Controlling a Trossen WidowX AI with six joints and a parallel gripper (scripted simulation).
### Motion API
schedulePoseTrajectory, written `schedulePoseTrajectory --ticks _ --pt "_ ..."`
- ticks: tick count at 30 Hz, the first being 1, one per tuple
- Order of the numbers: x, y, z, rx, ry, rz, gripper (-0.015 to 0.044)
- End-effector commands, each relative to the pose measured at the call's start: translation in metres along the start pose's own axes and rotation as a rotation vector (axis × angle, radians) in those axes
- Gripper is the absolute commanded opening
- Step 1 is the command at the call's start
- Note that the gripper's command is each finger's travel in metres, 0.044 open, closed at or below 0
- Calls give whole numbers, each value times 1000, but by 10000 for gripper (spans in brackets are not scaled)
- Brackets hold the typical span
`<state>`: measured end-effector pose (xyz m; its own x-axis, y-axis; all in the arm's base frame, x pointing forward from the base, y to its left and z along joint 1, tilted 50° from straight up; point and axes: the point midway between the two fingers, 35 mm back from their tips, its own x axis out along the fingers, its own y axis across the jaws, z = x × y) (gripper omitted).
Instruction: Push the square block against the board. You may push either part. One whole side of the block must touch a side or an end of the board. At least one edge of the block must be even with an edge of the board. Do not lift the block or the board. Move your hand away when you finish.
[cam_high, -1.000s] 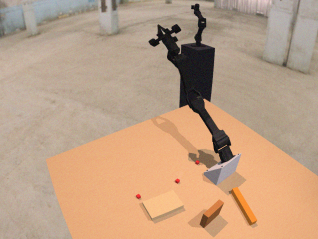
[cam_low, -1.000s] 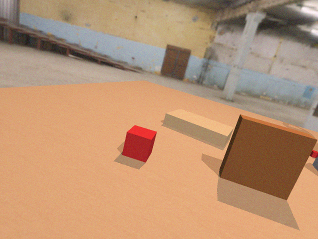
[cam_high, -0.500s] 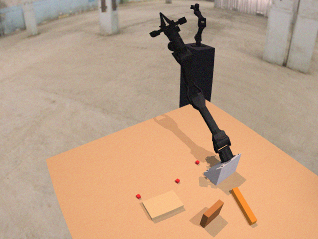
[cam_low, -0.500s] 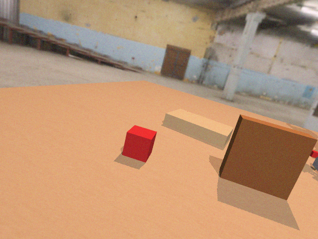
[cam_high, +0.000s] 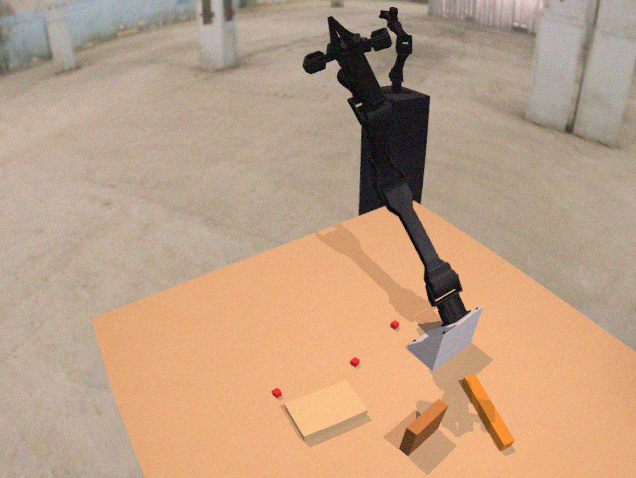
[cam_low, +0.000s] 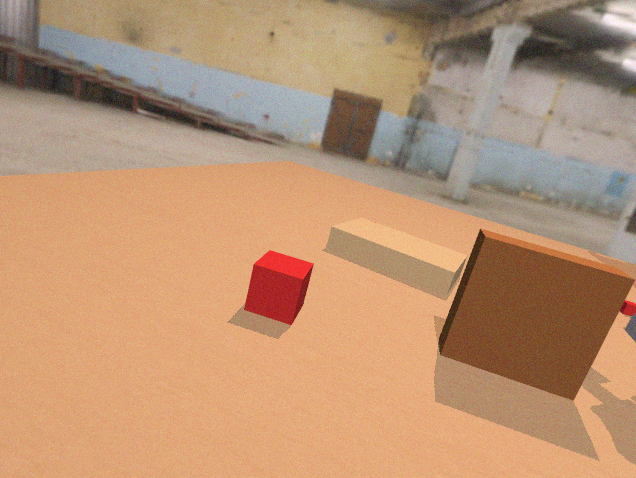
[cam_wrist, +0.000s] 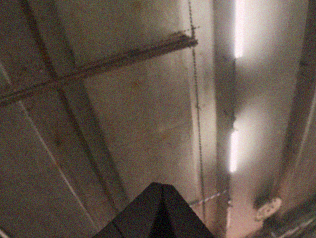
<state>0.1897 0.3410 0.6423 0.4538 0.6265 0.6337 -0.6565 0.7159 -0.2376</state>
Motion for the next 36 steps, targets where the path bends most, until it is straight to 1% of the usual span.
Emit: schedulePoseTrajectory --ticks 1,8,15,21,28,36 --pt "7 13 -49 -34 121 22 0" --pt "9 34 -136 -76 340 71 0" --pt "-7 42 -227 -117 573 91 0" --pt "-29 51 -294 -166 760 130 0" --pt "-65 61 -366 -229 982 187 0" --pt "-105 63 -421 -340 1164 275 0"
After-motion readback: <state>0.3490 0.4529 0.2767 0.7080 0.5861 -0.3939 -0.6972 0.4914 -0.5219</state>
